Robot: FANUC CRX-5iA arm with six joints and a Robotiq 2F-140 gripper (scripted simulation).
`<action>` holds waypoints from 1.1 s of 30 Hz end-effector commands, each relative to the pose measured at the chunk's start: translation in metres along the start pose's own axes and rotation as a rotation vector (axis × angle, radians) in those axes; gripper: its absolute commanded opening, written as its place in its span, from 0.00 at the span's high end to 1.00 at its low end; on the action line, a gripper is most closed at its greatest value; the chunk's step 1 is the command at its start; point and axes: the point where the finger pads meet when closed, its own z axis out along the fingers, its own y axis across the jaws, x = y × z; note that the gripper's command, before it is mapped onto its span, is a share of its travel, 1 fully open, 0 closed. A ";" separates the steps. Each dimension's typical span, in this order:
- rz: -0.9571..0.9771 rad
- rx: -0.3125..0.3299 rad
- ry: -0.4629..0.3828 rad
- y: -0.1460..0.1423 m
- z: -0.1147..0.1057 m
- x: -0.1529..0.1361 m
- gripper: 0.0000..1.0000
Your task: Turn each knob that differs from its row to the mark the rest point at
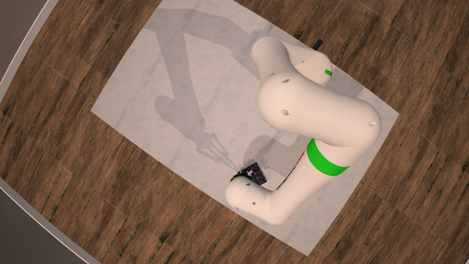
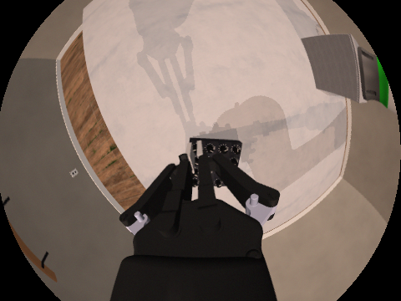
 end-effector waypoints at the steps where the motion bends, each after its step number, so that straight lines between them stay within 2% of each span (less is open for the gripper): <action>1: -0.049 -0.001 -0.003 0.000 0.000 0.000 0.95; 33: -0.794 0.000 -0.004 0.000 0.000 0.000 0.95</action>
